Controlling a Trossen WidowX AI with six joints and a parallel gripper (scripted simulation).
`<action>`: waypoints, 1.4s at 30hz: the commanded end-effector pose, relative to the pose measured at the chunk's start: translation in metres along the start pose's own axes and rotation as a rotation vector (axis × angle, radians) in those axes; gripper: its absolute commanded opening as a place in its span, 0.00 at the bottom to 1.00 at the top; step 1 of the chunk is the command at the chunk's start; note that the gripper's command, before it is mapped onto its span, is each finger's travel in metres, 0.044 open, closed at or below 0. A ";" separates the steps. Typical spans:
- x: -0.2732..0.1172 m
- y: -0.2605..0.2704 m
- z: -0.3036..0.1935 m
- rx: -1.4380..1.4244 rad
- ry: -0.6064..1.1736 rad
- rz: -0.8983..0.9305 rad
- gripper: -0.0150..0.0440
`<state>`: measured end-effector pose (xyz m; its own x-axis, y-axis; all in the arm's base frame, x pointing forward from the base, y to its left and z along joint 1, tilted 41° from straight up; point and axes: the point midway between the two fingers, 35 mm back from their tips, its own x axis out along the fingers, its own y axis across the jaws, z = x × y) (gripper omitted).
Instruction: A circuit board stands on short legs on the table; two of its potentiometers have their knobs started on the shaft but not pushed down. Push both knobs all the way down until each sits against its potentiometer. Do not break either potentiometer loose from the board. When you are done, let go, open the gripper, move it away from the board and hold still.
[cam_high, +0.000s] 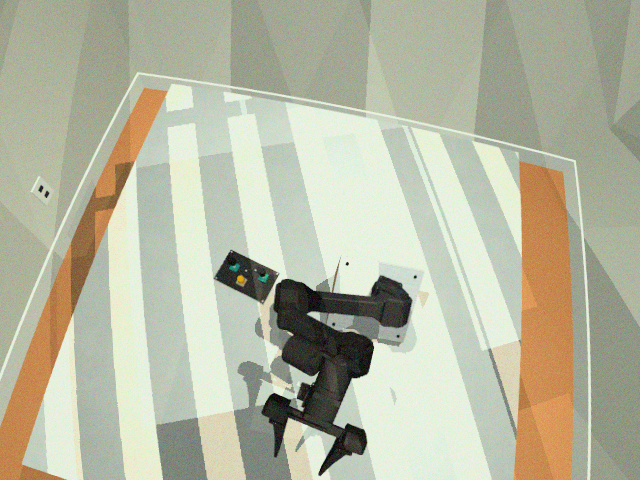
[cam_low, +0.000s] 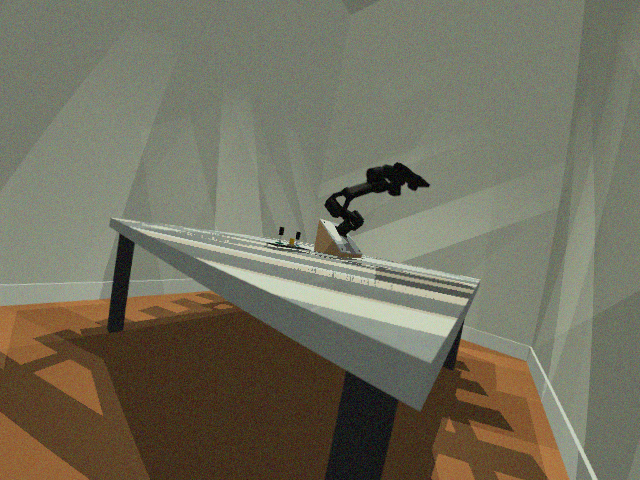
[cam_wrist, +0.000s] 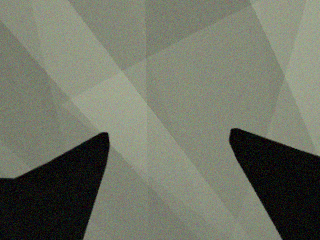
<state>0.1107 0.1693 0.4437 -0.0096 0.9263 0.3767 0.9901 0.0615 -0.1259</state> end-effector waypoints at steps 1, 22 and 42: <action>0.000 -0.001 0.000 -0.003 0.002 -0.003 0.89; -0.006 -0.131 -0.059 -0.391 0.318 -0.345 0.25; -0.087 -0.235 -0.113 -0.586 0.781 -0.590 0.25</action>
<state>-0.0932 0.0531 0.5394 -0.5803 0.3919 0.7139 0.7924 0.0693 0.6060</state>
